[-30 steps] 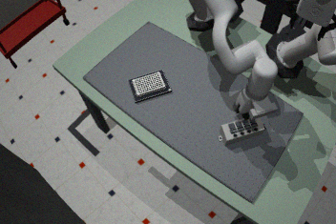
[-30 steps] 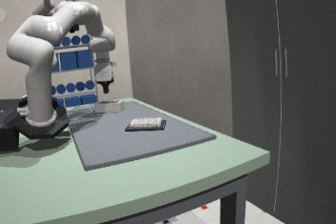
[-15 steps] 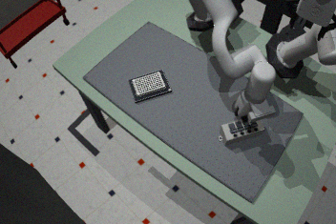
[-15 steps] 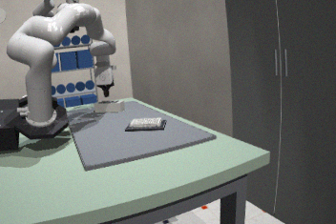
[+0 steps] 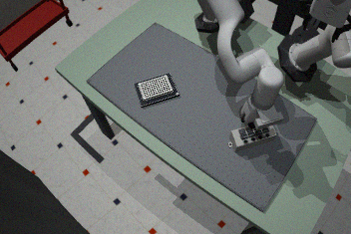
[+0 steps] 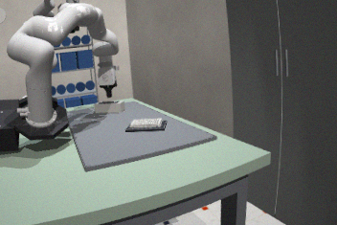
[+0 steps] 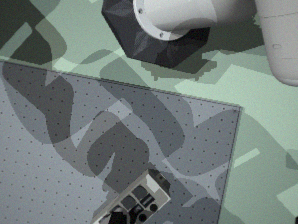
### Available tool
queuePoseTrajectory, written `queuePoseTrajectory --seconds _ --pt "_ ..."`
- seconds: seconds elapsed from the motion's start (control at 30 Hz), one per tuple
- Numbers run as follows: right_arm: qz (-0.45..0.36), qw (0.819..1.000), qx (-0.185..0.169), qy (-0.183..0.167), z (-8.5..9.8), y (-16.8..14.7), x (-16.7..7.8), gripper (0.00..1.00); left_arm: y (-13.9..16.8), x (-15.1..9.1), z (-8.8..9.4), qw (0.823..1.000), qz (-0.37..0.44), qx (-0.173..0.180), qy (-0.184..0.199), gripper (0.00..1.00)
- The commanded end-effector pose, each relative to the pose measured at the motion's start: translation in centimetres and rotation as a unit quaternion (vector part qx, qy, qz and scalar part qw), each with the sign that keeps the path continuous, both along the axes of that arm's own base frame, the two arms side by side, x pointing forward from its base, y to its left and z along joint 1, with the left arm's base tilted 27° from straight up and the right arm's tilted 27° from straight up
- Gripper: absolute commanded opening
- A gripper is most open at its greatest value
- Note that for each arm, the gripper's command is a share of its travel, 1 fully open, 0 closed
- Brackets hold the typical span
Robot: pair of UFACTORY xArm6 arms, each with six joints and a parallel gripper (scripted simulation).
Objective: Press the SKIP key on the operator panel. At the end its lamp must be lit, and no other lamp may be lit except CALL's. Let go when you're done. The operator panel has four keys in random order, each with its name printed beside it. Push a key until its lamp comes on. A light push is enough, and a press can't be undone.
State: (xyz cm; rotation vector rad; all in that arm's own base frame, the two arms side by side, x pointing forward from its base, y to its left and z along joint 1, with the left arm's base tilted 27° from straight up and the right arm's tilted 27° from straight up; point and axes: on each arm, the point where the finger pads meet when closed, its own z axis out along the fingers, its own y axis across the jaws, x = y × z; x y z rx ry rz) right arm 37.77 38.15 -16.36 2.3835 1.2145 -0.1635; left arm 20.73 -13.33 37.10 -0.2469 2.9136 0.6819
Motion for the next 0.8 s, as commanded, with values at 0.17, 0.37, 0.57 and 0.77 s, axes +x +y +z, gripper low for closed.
queuePoseTrajectory --seconds 0.17,0.37,0.57,0.77 --pt "0.001 1.0 0.002 -0.002 0.77 -0.61 1.44 0.0 -0.05 0.02 0.07 1.0 0.0 -0.001 -0.001 1.0" --pt "0.001 1.0 0.002 -0.002 0.8 -0.65 1.5 0.0 -0.05 0.02 0.07 1.0 0.0 -0.001 -0.001 1.0" --pt "0.001 1.0 0.002 -0.002 0.8 -0.65 1.51 0.0 -0.05 0.02 0.07 1.0 0.0 -0.001 -0.001 1.0" --pt "0.001 1.0 0.002 -0.002 0.8 -0.65 1.51 0.0 -0.05 0.02 0.07 1.0 0.0 -0.001 -0.001 1.0"
